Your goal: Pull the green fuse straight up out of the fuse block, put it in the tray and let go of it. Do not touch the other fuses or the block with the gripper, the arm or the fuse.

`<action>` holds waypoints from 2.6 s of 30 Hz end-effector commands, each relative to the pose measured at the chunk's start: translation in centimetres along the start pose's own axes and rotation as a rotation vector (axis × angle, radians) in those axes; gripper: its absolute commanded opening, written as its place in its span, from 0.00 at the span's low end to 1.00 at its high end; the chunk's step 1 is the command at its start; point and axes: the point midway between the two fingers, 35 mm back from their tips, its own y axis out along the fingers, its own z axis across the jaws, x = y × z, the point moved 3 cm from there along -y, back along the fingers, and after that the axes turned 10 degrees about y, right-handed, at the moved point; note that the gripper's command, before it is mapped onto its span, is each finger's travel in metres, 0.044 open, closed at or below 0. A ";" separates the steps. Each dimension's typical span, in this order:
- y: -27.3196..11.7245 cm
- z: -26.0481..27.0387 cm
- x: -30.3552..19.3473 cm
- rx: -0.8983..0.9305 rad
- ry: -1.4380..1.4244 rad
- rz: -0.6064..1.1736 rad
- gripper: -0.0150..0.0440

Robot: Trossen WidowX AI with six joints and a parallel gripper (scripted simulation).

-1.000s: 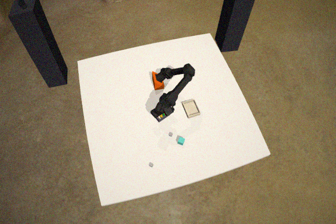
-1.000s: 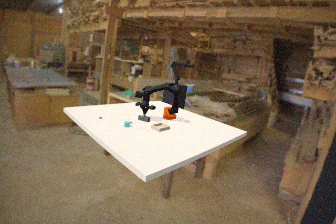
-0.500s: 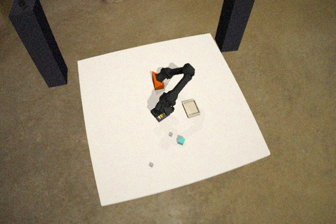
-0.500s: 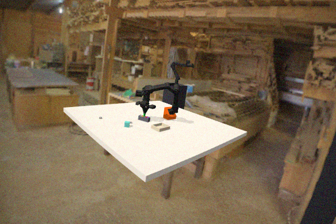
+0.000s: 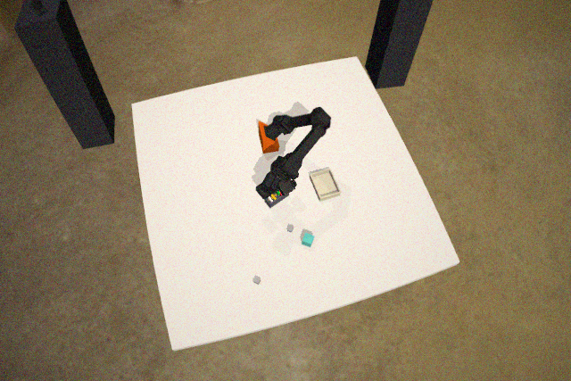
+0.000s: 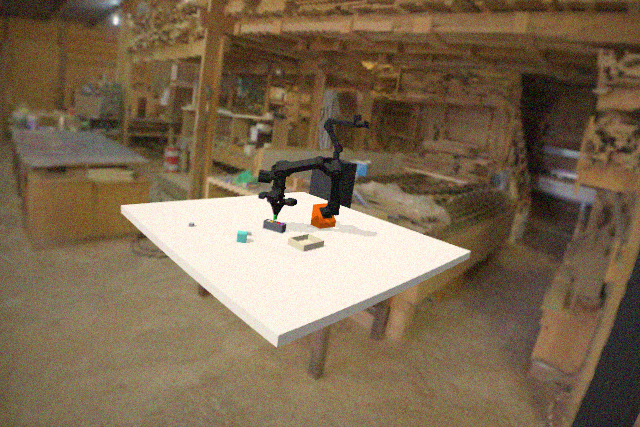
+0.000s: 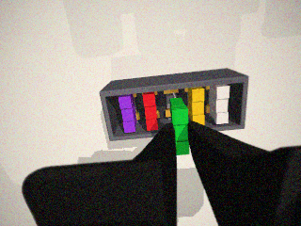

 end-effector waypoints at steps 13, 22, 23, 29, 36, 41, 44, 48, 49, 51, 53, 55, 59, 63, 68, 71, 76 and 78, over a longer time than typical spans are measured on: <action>-2.3 0.0 0.0 -0.003 -0.005 0.002 0.25; -2.6 3.5 1.9 -0.017 -0.002 0.005 0.25; -2.6 4.2 2.2 -0.019 -0.001 0.005 0.25; -2.6 8.4 3.7 -0.025 0.000 0.005 0.25; -2.5 13.6 4.7 -0.022 -0.001 0.002 0.25; -2.5 17.4 4.9 -0.014 -0.002 0.001 0.25; -2.4 19.6 4.8 -0.006 -0.003 0.000 0.25; -2.4 22.1 4.5 0.005 -0.004 0.000 0.25; -2.4 22.2 4.5 0.006 -0.005 0.000 0.25; -2.4 22.2 4.5 0.006 -0.005 0.000 0.25; -2.2 22.2 4.5 0.005 -0.005 0.000 0.25; -1.9 22.2 4.5 0.005 -0.005 0.000 0.25; -1.2 22.2 4.5 0.005 -0.005 0.000 0.25; -0.6 22.2 4.5 0.005 -0.005 0.000 0.25; 0.2 22.2 4.5 0.005 -0.005 0.000 0.25; 0.7 22.3 4.5 0.006 -0.005 -0.001 0.25; 1.4 22.3 4.5 0.007 -0.005 -0.001 0.25; 1.2 22.3 4.5 0.004 -0.011 0.000 0.30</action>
